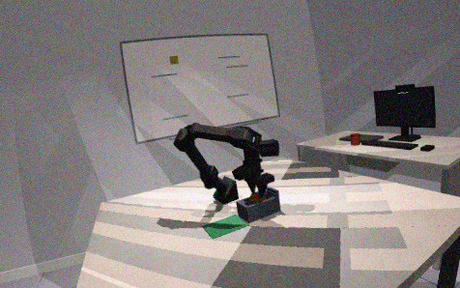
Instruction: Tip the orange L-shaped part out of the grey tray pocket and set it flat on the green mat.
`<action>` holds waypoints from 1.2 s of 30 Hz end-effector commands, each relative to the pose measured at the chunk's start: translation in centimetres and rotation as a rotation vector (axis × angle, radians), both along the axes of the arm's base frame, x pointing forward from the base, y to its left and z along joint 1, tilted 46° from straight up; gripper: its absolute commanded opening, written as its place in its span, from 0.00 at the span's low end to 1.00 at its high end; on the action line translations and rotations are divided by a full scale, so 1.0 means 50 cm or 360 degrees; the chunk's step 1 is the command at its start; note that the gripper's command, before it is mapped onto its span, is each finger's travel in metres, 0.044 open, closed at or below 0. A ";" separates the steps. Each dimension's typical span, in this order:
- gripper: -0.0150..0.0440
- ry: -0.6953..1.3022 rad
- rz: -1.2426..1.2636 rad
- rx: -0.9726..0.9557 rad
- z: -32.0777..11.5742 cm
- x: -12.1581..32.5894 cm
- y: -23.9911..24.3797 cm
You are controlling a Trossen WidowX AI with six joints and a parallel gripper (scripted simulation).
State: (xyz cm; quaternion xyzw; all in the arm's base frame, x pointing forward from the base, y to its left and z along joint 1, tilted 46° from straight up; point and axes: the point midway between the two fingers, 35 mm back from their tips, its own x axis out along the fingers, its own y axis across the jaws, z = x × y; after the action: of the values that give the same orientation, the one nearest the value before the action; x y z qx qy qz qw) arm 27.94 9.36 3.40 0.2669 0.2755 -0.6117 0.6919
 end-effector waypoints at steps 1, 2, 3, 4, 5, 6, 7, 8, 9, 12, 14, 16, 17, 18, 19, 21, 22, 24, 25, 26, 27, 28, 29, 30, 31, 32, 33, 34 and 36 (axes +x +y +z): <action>0.73 0.0004 0.0009 -0.0007 -0.009 0.001 -0.012; 0.73 0.0004 0.0009 -0.0007 -0.011 0.001 -0.014; 0.73 0.0003 0.0009 -0.0007 -0.014 0.001 -0.016; 0.73 0.0003 0.0009 -0.0008 -0.016 0.002 -0.019; 0.73 0.0003 0.0009 -0.0008 -0.018 0.002 -0.021; 0.73 0.0003 0.0008 -0.0008 -0.020 0.002 -0.024; 0.73 0.0003 0.0008 -0.0008 -0.022 0.002 -0.025; 0.73 0.0003 0.0008 -0.0009 -0.023 0.002 -0.027; 0.73 0.0003 0.0008 -0.0009 -0.023 0.002 -0.027; 0.60 0.0000 -0.0001 -0.0002 -0.019 0.001 -0.021; 0.51 0.0000 -0.0001 -0.0002 -0.019 0.001 -0.021; 0.48 0.0000 -0.0001 -0.0002 -0.019 0.001 -0.021; 0.47 0.0000 -0.0001 -0.0002 -0.019 0.001 -0.021; 0.46 0.0000 -0.0001 -0.0002 -0.019 0.001 -0.021; 0.45 0.0000 -0.0001 -0.0002 -0.019 0.001 -0.021; 0.43 0.0000 -0.0001 -0.0002 -0.019 0.001 -0.021; 0.42 0.0000 -0.0001 -0.0002 -0.019 0.001 -0.021; 0.39 0.0000 -0.0001 -0.0002 -0.019 0.001 -0.021; 0.35 0.0000 -0.0001 -0.0002 -0.019 0.001 -0.021; 0.30 0.0000 -0.0001 -0.0002 -0.019 0.001 -0.021; 0.26 0.0000 -0.0001 -0.0002 -0.019 0.001 -0.021; 0.25 0.0000 -0.0001 -0.0002 -0.019 0.001 -0.021; 0.25 0.0000 -0.0001 -0.0002 -0.019 0.001 -0.021; 0.25 0.0000 -0.0001 -0.0002 -0.019 0.001 -0.021; 0.25 0.0000 -0.0001 -0.0002 -0.019 0.001 -0.021; 0.25 0.0000 -0.0001 -0.0002 -0.018 0.001 -0.020; 0.25 0.0000 -0.0001 -0.0003 -0.018 0.001 -0.020; 0.25 0.0001 -0.0001 -0.0003 -0.017 0.001 -0.019; 0.25 0.0001 0.0000 -0.0003 -0.014 0.001 -0.016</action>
State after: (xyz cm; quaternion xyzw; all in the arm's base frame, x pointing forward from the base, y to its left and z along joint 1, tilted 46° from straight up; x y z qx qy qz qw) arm 27.99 8.29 2.53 0.2645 0.2756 -0.6127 0.6919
